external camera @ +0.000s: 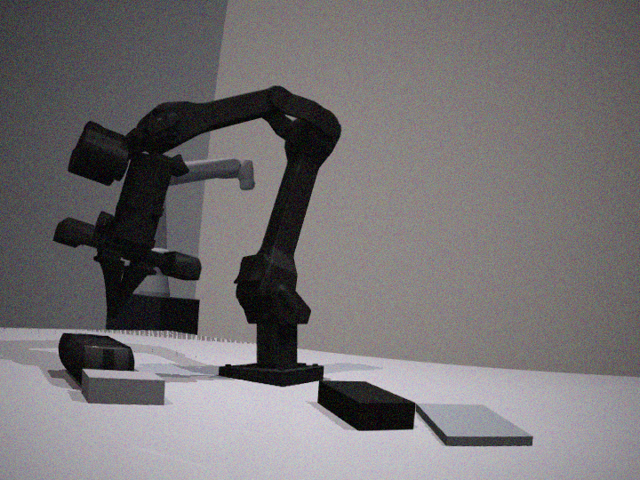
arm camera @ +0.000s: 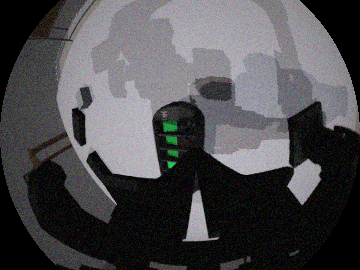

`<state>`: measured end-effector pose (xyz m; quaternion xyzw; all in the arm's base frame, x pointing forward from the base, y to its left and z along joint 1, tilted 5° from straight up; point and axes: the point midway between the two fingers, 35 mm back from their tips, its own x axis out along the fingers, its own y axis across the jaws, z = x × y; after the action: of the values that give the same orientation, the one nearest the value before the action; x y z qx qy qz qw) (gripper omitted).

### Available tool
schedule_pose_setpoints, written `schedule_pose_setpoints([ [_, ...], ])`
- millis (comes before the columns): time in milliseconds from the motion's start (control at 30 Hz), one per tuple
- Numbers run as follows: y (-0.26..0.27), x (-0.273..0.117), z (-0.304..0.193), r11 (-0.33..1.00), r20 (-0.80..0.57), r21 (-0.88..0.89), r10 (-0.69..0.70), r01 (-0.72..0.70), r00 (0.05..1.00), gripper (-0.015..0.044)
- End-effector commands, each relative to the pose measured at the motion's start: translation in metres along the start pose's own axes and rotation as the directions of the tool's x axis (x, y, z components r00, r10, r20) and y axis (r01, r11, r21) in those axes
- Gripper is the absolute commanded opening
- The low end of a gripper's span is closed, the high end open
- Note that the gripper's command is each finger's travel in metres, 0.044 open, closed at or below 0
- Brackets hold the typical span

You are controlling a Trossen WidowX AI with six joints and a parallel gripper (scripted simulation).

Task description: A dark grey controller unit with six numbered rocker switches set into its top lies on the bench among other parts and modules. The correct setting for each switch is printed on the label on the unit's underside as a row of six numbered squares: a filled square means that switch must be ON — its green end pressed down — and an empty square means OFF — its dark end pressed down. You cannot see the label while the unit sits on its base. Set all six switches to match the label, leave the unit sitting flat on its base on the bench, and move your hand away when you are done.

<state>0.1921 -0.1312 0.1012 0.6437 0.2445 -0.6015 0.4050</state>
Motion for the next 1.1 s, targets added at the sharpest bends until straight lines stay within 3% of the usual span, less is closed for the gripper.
schedule_pose_setpoints([
  [0, 0.014, -0.002, -0.009, 0.998, -0.014, 0.0, -0.058, 0.058, 0.998, 0.0],
  [700, 0.088, 0.03, -0.082, 0.899, 0.006, 0.013, -0.437, 0.437, 0.899, 0.0],
  [1067, 0.09, 0.031, -0.084, 0.895, 0.011, 0.01, -0.446, 0.446, 0.895, 0.0],
])
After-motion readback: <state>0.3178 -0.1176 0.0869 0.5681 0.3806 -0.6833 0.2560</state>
